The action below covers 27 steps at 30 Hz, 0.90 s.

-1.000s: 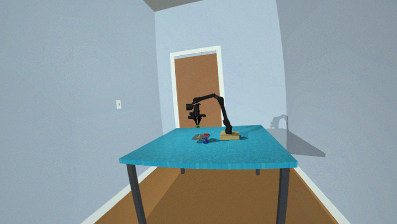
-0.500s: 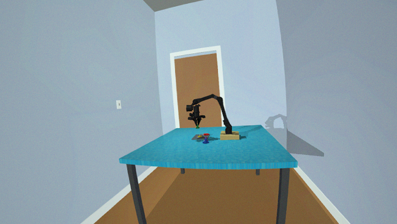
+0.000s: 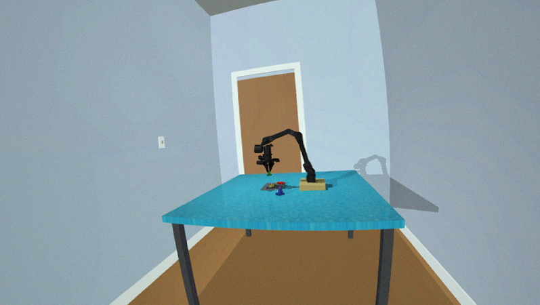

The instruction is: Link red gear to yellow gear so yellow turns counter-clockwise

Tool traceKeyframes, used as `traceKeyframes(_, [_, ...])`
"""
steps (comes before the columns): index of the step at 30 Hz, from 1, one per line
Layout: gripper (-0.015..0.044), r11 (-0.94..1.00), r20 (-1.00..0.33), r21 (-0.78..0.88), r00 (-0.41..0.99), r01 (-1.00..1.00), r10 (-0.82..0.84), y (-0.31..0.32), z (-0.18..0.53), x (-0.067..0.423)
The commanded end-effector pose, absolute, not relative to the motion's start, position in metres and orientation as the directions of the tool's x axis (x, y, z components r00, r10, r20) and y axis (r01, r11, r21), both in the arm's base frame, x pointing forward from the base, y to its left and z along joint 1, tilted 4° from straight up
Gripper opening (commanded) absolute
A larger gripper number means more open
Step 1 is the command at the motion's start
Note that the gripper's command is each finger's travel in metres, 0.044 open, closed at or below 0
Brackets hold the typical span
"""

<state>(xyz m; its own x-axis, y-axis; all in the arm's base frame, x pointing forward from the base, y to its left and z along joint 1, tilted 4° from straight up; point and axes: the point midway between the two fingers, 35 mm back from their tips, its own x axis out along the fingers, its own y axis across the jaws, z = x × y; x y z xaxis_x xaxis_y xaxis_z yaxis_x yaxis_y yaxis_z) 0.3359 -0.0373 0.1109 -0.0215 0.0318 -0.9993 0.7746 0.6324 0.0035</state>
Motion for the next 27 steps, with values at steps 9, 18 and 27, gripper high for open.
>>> traceKeyframes(9, [0.0, 0.636, -0.999, -0.005, -0.028, 0.772, 0.026, -0.069, 0.095, 0.331])
traceKeyframes(18, [0.0, 0.636, -0.999, -0.007, -0.029, 0.772, 0.025, -0.092, 0.085, 0.327])
traceKeyframes(27, [0.0, 0.636, -0.999, -0.009, -0.03, 0.772, 0.023, -0.115, 0.075, 0.32])
